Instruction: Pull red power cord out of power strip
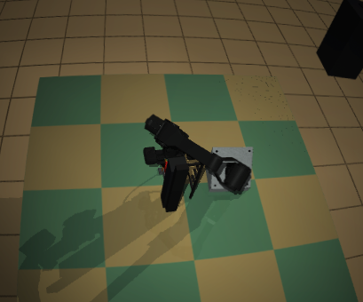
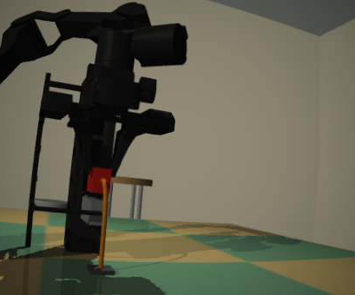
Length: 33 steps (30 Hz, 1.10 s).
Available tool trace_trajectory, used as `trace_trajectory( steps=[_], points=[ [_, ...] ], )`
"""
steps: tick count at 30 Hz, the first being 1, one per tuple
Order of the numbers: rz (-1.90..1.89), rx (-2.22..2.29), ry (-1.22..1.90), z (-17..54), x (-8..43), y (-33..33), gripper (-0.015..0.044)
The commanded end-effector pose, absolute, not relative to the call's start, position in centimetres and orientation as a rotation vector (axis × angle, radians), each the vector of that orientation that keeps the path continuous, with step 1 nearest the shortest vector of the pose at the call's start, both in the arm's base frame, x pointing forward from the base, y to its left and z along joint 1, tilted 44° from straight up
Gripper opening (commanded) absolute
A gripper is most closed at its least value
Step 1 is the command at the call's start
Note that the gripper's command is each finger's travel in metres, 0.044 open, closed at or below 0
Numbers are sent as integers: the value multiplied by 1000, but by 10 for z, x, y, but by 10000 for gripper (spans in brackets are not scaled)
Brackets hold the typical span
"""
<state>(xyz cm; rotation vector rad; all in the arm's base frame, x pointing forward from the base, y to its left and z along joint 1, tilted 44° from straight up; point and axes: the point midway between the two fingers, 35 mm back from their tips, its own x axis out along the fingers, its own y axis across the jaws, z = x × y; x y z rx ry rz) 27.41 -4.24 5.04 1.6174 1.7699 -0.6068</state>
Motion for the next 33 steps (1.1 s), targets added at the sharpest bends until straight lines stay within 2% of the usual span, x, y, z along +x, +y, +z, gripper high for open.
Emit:
trace_trajectory(
  steps=[1, 3, 11, 33],
  points=[
    [-607, 1618, 1769, 51, 274, -43, 107],
    [-607, 1618, 1769, 51, 274, -43, 55],
    [-607, 1618, 1769, 51, 274, -43, 2],
    [-609, 1619, 1765, 32, 281, -66, 0]
  ],
)
